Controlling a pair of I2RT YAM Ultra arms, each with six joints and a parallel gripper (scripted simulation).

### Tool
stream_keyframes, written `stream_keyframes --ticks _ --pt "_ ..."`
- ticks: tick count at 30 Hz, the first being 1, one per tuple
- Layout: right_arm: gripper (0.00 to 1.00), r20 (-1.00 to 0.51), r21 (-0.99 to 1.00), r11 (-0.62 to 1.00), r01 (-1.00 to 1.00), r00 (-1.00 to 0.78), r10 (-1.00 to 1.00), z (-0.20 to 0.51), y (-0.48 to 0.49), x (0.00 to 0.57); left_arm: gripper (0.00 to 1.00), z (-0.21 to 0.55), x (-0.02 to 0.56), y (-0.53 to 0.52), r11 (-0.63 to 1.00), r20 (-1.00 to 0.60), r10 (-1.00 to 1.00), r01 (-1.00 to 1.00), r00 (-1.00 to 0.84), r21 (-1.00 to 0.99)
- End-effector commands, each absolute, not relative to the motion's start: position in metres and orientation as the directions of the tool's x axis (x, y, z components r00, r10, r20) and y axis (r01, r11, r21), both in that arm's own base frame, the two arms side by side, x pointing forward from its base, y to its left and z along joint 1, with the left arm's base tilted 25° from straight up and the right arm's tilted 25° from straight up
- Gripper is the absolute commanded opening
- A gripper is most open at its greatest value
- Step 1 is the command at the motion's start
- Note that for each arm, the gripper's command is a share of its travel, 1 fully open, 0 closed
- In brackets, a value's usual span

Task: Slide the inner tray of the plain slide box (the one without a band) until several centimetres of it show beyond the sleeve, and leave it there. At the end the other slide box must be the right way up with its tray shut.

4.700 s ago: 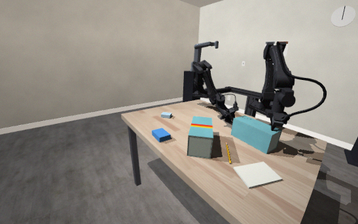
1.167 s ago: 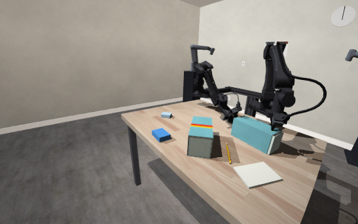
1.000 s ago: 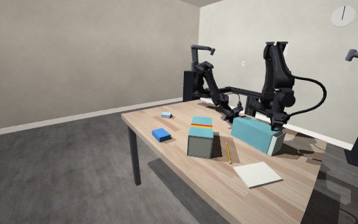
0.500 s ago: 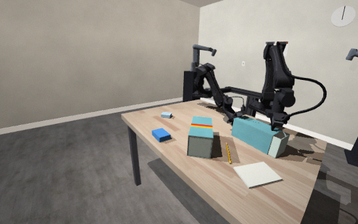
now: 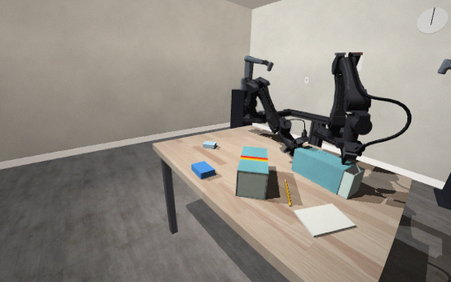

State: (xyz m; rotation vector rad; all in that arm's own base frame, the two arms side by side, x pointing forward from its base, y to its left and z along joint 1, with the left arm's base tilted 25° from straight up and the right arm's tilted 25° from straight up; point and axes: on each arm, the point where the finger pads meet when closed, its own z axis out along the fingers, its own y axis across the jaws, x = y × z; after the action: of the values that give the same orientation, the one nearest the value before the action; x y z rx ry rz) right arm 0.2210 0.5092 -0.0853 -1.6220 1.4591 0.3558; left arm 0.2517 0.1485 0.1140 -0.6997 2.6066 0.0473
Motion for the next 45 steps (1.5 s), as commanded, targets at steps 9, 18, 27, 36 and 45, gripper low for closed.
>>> stream_keyframes --ticks 9,18,27,36,45 --pt "0.01 -0.740 -0.427 0.077 -0.901 0.300 -0.602 -0.061 0.503 0.204 0.01 0.072 0.230 0.116 0.874 -0.240 -0.486 -0.463 -0.840 -0.148" --pt "0.01 -0.743 -0.427 0.084 -0.900 0.296 -0.600 -0.052 0.486 0.203 0.01 0.072 0.230 0.116 0.874 -0.240 -0.486 -0.463 -0.840 -0.148" --pt "0.01 -0.746 -0.427 0.085 -0.900 0.298 -0.595 -0.044 0.475 0.199 0.01 0.072 0.230 0.116 0.874 -0.240 -0.486 -0.463 -0.840 -0.148" --pt "0.01 -0.736 -0.417 0.080 -0.906 0.285 -0.614 -0.043 0.458 0.194 0.01 0.072 0.230 0.116 0.874 -0.240 -0.486 -0.463 -0.840 -0.148" --pt "0.01 -0.740 -0.414 0.072 -0.907 0.289 -0.608 -0.043 0.465 0.191 0.01 0.140 0.250 0.157 0.871 -0.466 -0.453 -0.488 -0.760 -0.052"
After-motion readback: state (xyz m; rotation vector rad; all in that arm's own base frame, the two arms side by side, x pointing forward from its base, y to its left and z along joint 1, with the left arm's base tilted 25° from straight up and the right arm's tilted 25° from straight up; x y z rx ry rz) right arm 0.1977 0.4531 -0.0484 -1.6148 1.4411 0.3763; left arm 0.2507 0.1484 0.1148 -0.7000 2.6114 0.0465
